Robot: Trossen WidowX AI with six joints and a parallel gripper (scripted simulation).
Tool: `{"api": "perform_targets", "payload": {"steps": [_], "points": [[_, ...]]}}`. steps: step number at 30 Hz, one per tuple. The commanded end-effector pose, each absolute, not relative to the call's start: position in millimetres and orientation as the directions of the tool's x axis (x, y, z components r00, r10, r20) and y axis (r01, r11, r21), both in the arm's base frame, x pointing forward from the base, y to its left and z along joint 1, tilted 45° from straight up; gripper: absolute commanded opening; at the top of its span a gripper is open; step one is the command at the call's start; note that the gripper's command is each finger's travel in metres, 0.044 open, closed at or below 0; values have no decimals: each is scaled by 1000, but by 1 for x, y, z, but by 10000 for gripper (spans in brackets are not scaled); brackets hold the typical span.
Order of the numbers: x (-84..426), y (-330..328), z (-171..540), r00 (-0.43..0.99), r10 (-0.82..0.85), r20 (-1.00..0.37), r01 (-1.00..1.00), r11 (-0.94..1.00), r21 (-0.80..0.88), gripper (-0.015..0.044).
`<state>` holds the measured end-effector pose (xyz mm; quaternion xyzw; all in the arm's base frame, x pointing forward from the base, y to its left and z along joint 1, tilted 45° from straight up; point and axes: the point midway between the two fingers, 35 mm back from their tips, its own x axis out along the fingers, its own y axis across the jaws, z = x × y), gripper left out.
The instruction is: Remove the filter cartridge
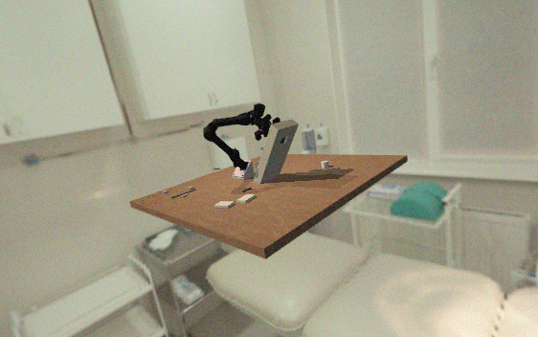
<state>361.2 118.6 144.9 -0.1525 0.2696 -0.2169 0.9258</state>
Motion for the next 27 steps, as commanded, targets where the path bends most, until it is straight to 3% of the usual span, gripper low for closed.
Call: {"api": "perform_targets", "payload": {"steps": [1,24,27], "points": [[363,117,142,759,-483,-437,312,859,-406,99],[368,114,139,759,-483,-437,313,859,-406,99],[366,116,142,764,-482,-430,315,859,-403,79]]}}
